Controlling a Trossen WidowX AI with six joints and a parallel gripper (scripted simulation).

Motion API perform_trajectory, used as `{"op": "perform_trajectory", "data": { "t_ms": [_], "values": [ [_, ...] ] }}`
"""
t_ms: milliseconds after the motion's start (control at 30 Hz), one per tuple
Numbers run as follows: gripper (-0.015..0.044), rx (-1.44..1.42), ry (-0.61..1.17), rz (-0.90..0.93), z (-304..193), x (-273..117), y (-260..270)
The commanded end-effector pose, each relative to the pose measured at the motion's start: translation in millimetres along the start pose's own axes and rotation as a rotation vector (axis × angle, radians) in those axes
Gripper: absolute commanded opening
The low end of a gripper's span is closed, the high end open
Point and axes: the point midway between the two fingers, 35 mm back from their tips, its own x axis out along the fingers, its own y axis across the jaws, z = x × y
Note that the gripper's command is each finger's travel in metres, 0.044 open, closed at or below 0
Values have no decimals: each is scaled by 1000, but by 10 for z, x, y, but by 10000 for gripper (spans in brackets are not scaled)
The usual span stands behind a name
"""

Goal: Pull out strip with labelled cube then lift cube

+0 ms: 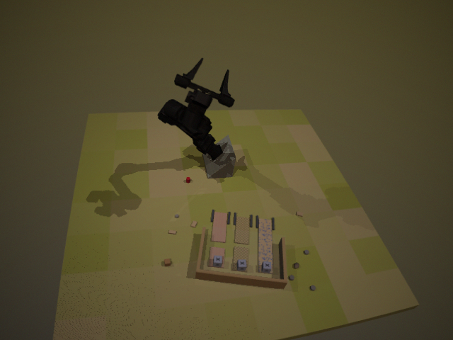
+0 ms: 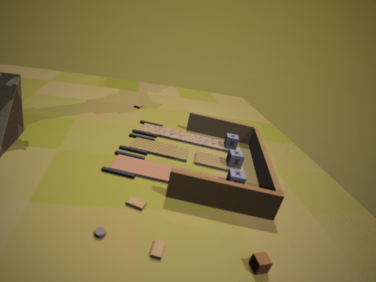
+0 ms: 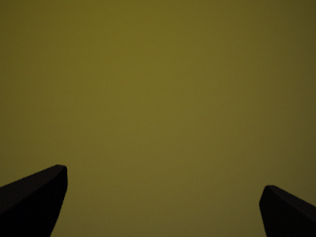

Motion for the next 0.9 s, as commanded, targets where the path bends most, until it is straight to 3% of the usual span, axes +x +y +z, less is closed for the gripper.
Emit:
{"op": "perform_trajectory", "data": {
  "t_ms": [0,200,367,633,867],
  "values": [
    [400,-2,-8,5,11,1,-3],
    [400,-65,-312,64,388,-44,-225],
    [400,-147,-610,-51,669,-229,-647],
    [400,-313,-943,-530,747,-766,-1533],
    [400,-429,-1012,-984,520,-1273,-2104]
  ]
}}
